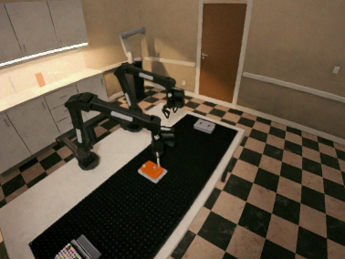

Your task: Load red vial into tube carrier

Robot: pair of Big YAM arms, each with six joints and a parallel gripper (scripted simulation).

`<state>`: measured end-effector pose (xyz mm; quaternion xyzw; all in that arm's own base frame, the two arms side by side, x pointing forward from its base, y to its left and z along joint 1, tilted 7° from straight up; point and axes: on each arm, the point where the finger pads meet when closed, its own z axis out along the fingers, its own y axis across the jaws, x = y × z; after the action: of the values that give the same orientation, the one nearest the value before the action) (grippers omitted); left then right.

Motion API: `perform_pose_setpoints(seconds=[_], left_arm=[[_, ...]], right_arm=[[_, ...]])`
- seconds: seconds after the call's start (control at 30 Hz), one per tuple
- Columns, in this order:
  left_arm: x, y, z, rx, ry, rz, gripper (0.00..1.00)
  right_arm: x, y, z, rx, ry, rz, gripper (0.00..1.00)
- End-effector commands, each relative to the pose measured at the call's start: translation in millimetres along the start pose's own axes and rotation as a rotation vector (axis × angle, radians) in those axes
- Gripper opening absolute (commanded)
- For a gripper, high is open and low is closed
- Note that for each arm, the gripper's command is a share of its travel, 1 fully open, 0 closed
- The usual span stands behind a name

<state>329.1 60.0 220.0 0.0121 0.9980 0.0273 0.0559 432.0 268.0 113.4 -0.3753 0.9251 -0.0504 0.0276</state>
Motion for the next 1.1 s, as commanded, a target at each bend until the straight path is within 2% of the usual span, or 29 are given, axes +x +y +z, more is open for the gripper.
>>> perform_pose_setpoints(seconds=[0.0,0.3,0.4,0.63,0.8,0.87,0.9,1.07], left_arm=[[-20,5,-17,-0.005,-0.032,0.010,1.00],[-20,5,-17,-0.005,-0.032,0.010,1.00],[-20,5,-17,-0.005,-0.032,0.010,1.00],[-20,5,-17,-0.005,-0.032,0.010,1.00],[-20,5,-17,-0.005,-0.032,0.010,1.00],[-20,5,-17,-0.005,-0.032,0.010,1.00],[-20,5,-17,-0.005,-0.032,0.010,1.00],[-20,5,-17,-0.005,-0.032,0.010,1.00]], right_arm=[[-10,-4,-13,0.007,-0.032,0.003,0.11],[-10,-4,-13,0.007,-0.032,0.003,0.11],[-17,-10,-29,0.013,-0.055,0.006,0.11],[-13,-6,-28,0.010,-0.039,0.004,0.11],[-18,-6,-38,0.013,-0.057,0.005,0.11],[-18,-6,-38,0.013,-0.057,0.005,0.11],[-12,-3,-25,0.007,-0.025,0.002,0.11],[-19,-3,-42,0.012,-0.056,0.005,0.11]])
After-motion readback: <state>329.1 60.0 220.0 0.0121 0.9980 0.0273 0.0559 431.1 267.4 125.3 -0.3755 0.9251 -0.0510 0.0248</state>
